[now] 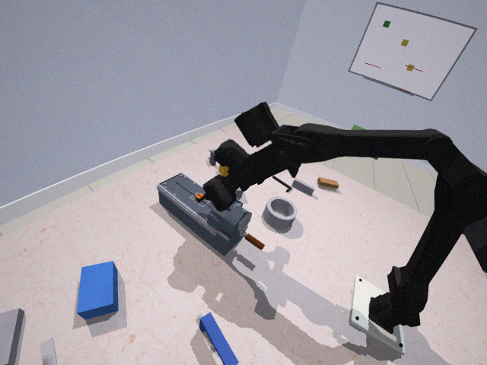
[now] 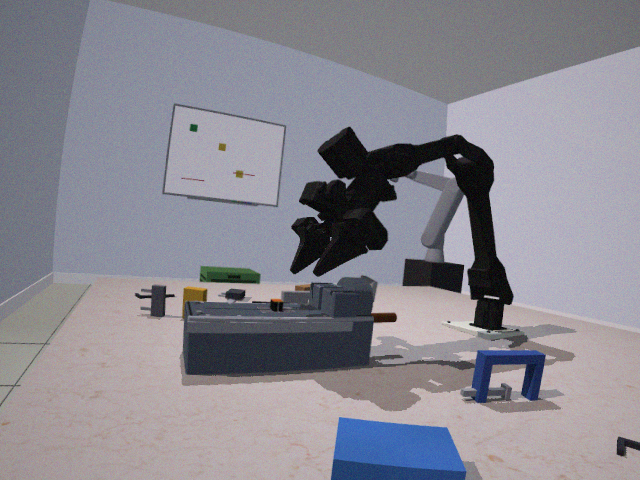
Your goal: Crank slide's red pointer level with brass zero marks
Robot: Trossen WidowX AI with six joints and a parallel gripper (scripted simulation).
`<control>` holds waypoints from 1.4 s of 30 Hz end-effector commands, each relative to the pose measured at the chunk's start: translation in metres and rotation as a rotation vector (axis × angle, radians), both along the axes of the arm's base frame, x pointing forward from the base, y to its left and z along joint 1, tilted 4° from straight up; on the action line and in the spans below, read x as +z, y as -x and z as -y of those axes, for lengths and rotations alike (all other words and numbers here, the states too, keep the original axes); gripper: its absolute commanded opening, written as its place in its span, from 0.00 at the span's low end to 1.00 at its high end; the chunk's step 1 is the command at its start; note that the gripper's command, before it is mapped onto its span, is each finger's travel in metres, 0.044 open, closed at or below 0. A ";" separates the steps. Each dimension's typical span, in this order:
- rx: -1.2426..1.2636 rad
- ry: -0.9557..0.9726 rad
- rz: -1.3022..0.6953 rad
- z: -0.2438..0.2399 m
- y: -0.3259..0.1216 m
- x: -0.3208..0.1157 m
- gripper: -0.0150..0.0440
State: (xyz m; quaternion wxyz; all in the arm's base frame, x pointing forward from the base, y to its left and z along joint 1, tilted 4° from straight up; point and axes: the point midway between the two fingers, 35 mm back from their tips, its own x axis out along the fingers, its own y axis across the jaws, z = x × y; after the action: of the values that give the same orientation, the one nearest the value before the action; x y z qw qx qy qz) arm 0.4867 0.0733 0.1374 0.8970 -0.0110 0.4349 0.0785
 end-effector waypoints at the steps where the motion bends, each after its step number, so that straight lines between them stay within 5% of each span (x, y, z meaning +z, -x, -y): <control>1: 0.000 0.001 0.000 0.000 0.000 0.001 0.92; 3: 0.000 0.001 0.000 0.000 -0.001 0.008 1.00; 14: 0.000 0.000 0.000 -0.003 -0.001 0.067 1.00; 42: 0.000 0.000 0.000 -0.003 -0.001 0.068 1.00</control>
State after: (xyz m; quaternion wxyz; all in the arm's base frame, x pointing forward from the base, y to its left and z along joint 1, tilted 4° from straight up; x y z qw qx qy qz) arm 0.4874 0.0770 0.2043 0.8966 -0.0120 0.4352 0.0811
